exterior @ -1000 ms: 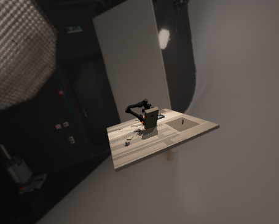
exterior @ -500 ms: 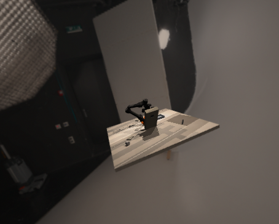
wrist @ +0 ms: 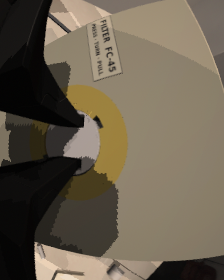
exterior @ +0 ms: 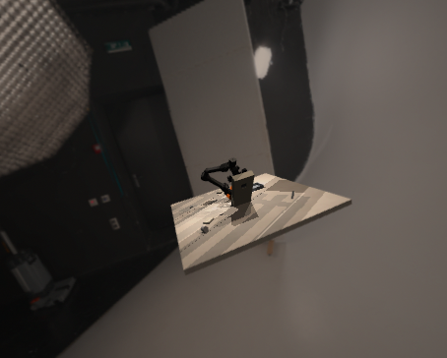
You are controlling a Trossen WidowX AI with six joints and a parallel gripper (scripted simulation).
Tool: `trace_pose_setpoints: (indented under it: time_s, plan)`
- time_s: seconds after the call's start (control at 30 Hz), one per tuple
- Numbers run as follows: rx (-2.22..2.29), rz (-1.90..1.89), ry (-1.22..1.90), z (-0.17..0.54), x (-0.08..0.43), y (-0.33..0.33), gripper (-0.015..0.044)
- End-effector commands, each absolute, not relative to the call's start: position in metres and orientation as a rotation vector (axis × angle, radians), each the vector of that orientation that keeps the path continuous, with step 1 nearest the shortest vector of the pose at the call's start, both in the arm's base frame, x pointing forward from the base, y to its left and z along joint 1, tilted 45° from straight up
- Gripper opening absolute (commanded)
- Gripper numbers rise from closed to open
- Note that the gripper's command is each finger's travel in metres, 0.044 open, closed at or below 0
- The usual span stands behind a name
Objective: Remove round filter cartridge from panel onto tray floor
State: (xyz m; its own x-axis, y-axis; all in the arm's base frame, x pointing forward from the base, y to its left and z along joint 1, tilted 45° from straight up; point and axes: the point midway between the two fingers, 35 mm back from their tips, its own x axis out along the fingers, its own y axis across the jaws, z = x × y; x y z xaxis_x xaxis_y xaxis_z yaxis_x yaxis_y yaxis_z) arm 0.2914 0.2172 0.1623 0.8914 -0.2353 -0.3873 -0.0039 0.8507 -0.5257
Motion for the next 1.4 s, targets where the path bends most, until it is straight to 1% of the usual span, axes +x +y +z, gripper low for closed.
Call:
trace_pose_setpoints:
  time_s: [0.0, 0.93, 1.13, 1.37]
  plan:
    - [-0.382, -0.164, 0.457, 0.16, 0.298, 0.215, 0.0]
    - [0.565, -0.36, 0.332, 0.16, 0.297, 0.215, 0.0]
    - [0.533, -0.355, 0.339, 0.16, 0.295, 0.216, 0.0]
    - [0.508, -0.356, 0.358, 0.167, 0.27, 0.226, 0.0]
